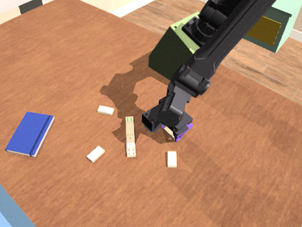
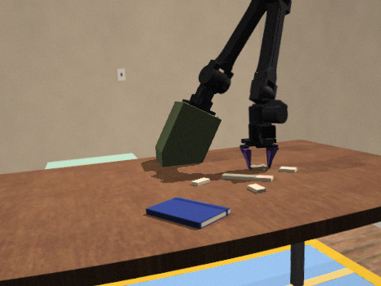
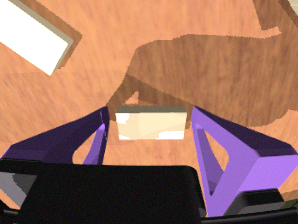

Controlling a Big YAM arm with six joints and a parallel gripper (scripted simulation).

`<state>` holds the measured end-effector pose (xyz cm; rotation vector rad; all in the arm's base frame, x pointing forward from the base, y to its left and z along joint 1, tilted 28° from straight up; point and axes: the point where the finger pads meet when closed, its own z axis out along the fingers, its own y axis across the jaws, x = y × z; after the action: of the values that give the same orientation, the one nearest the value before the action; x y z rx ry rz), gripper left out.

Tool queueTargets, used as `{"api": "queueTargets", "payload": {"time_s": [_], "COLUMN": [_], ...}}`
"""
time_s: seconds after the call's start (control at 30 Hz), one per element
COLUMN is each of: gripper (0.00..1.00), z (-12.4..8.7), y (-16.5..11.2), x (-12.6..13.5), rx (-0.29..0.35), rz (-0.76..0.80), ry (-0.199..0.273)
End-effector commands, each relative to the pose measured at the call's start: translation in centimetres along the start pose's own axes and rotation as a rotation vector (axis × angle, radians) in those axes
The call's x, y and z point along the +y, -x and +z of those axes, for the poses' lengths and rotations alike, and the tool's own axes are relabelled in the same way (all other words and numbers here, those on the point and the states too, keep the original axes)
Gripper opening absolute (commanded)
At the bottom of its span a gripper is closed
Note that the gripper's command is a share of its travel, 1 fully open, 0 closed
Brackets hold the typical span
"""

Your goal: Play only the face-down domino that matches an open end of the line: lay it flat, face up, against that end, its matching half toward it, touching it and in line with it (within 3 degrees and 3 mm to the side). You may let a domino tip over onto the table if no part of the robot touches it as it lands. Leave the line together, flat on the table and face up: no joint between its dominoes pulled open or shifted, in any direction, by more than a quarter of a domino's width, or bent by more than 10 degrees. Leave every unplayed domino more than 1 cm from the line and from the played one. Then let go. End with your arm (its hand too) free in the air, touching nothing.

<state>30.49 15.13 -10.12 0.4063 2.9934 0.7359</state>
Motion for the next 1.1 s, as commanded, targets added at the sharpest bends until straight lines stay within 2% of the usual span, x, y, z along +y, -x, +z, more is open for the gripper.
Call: {"api": "queueTargets", "payload": {"time_s": [0.0,0.03,0.33,1.07], "gripper": [0.69,0.69,0.69,0.69], "z": [-0.1,-0.1,-0.2,-0.1], "y": [2.8,0.1,2.7,1.1], "x": [1.9,0.1,2.0,1.1], "rx": [-0.060,-0.001,-0.054,-0.020], "rz": [-0.012,-0.001,-0.014,-0.006], "ry": [0.030,0.004,0.038,0.028]}}
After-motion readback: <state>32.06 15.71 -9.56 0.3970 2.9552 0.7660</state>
